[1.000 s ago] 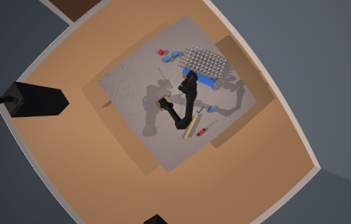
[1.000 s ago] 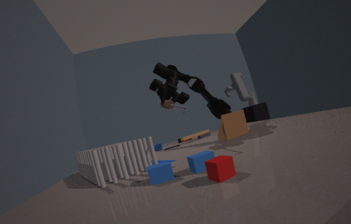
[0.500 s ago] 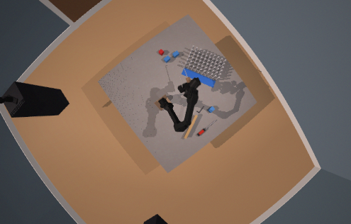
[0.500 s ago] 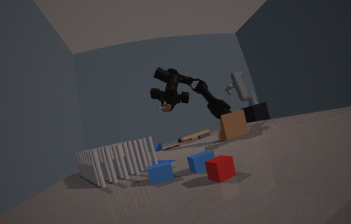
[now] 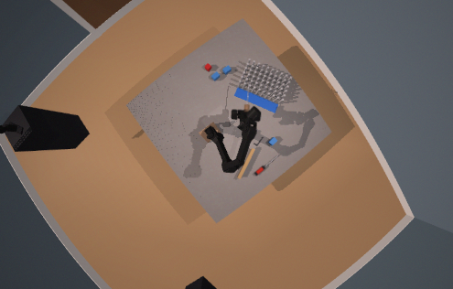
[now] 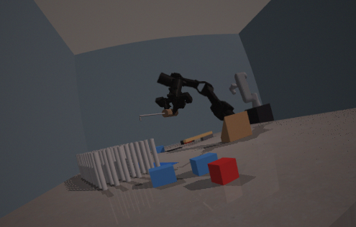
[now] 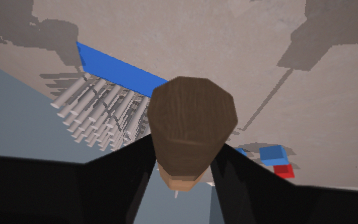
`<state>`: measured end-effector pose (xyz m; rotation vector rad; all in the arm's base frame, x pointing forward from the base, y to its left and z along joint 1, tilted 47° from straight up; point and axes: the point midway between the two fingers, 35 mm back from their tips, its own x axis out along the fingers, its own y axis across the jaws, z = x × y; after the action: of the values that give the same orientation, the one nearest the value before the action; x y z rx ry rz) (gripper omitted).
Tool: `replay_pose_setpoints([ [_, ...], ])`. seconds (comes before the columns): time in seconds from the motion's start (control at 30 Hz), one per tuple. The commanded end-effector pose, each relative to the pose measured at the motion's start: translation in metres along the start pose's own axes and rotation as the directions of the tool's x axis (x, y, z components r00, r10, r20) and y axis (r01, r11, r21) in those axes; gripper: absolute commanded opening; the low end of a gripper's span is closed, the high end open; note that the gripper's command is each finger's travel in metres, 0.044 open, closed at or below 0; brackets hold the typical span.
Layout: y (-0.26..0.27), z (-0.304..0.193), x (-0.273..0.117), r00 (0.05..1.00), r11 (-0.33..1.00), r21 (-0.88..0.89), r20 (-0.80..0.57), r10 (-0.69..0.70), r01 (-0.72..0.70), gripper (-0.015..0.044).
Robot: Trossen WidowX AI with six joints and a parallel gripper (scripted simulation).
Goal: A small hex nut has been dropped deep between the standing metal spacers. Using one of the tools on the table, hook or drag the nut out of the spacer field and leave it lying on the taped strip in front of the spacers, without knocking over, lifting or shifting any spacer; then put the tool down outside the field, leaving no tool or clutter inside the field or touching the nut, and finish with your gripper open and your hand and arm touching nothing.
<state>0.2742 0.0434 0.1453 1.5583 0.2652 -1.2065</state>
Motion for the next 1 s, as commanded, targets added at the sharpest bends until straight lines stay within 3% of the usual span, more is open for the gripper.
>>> replay_pose_setpoints([
  [0.0,0.004,0.008,-0.002,1.000,0.991,0.133,0.006,0.013,-0.014,0.0000],
  [0.2,0.008,0.020,-0.004,0.999,0.951,0.309,0.020,0.025,-0.030,0.0000],
  [0.47,0.008,0.022,0.001,1.000,0.949,0.315,0.021,0.023,-0.028,0.0000],
  [0.97,0.004,0.051,0.065,1.000,0.946,0.325,0.016,0.004,-0.009,0.0000],
])
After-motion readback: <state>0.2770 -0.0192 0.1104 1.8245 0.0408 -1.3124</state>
